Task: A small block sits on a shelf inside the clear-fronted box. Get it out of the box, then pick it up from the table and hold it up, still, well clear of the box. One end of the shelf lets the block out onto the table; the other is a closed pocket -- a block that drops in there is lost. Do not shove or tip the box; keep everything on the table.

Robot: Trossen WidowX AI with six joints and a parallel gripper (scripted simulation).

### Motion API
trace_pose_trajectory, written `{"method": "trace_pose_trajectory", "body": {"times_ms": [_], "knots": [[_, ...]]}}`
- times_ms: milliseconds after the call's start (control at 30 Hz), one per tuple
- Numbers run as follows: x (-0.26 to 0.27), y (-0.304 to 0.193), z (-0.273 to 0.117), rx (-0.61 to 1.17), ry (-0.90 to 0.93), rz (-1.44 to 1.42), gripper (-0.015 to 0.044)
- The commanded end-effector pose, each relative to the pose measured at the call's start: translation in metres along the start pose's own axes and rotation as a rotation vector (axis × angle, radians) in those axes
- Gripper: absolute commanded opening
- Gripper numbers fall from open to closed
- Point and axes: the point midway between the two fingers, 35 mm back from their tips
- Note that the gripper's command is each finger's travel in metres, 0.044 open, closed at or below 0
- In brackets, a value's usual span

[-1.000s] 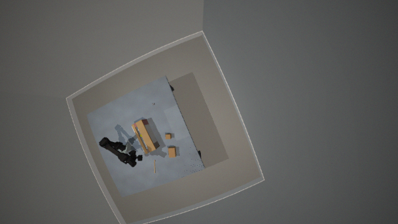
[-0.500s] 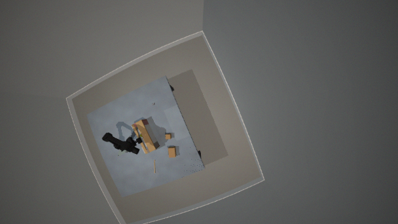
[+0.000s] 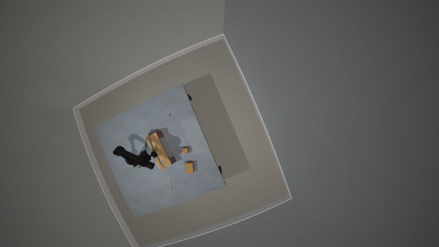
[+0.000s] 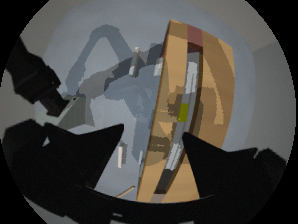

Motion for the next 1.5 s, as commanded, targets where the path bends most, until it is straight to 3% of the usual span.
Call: {"method": "trace_pose_trajectory", "body": {"times_ms": [0, 900, 1467], "knots": [[0.0, -0.002, 0.008, -0.008, 0.005, 0.013, 0.04], [0.004, -0.013, 0.05, -0.024, 0.025, 0.043, 0.04], [0.008, 0.008, 0.051, -0.02, 0.024, 0.035, 0.04]]}}
Point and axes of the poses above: the point midway between the two fingers, 35 mm back from their tips, its own z axis out along the fingers, its own x axis across the jaws, y = z × x, and after that the axes turned 14 degrees about z, right-handed
